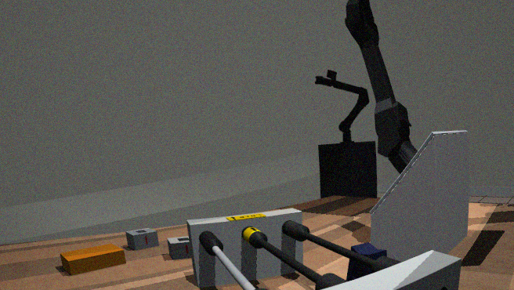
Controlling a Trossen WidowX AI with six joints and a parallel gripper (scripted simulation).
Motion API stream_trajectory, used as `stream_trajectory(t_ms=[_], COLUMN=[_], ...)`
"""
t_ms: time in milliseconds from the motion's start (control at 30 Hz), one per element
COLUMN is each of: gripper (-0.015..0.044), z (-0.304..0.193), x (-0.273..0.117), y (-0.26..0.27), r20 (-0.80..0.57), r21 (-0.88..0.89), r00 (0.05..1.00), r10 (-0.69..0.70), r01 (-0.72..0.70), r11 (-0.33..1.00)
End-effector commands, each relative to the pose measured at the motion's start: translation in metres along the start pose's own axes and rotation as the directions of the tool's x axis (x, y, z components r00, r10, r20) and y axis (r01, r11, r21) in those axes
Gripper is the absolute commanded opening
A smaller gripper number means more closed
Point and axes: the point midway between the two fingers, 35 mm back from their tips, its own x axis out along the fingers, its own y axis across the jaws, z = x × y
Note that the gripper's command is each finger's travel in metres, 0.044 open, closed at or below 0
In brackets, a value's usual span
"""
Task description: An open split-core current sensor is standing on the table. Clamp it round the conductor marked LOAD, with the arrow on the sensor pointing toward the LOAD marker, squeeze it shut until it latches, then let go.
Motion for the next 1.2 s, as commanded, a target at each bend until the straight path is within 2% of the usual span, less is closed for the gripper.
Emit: stream_trajectory(t_ms=[0, 167, 367, 600, 767, 900, 1167], gripper=[0.0306, 0.0437, 0.0440, 0.0440, 0.0440, 0.0440, 0.0440], z=[-0.002, -0.054, -0.129, -0.212, -0.265, -0.301, -0.348], x=[-0.001, -0.037, -0.096, -0.171, -0.225, -0.267, -0.342], y=[0.001, 0.032, 0.052, 0.043, 0.014, -0.022, -0.120], r20=[0.000, -0.002, -0.053, -0.181, -0.307, -0.419, -0.638], r21=[0.005, 0.119, 0.267, 0.438, 0.556, 0.635, 0.708], r00=[1.000, 0.977, 0.878, 0.672, 0.481, 0.312, -0.028], r10=[0.008, 0.211, 0.477, 0.719, 0.822, 0.853, 0.769], r01=[-0.008, -0.210, -0.447, -0.599, -0.611, -0.570, -0.415], r11=[1.000, 0.971, 0.854, 0.670, 0.564, 0.521, 0.572])
